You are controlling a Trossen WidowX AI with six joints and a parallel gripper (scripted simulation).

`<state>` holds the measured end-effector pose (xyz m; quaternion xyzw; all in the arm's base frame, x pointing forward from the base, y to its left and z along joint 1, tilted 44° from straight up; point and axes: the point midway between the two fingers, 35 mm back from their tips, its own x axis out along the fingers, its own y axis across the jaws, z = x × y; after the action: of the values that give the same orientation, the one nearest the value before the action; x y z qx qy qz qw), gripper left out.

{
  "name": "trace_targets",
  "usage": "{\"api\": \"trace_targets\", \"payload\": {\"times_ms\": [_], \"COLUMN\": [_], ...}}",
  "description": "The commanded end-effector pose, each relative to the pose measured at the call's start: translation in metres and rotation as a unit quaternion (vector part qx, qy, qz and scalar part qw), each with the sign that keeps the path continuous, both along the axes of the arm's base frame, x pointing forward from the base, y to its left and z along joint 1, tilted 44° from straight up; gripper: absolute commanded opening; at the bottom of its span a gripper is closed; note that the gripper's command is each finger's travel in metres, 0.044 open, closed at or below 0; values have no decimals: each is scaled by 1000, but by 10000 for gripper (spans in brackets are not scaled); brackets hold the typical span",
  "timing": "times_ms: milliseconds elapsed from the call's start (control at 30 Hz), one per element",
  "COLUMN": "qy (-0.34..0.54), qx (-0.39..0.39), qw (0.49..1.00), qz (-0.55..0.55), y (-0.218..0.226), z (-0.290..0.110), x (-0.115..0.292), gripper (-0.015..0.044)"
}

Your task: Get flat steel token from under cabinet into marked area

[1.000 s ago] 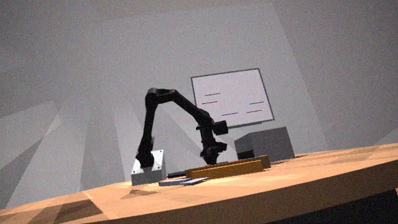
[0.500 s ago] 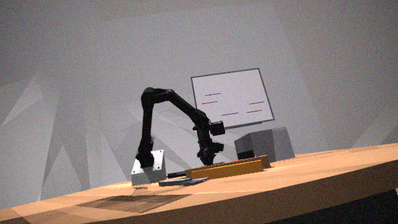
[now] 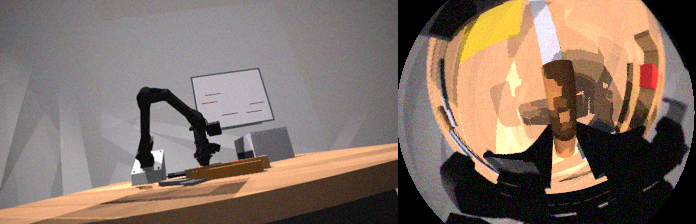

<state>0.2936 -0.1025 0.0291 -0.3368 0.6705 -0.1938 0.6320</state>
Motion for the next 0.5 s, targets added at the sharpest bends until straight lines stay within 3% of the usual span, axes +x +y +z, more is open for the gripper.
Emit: {"api": "trace_targets", "payload": {"times_ms": [0,467], "qy": [5,6], "qx": [-2,-2], "qw": [1000,1000], "qz": [-1,-1], "y": [-2,-5], "z": [0,3], "x": [-8,-25], "gripper": [0,0]}}
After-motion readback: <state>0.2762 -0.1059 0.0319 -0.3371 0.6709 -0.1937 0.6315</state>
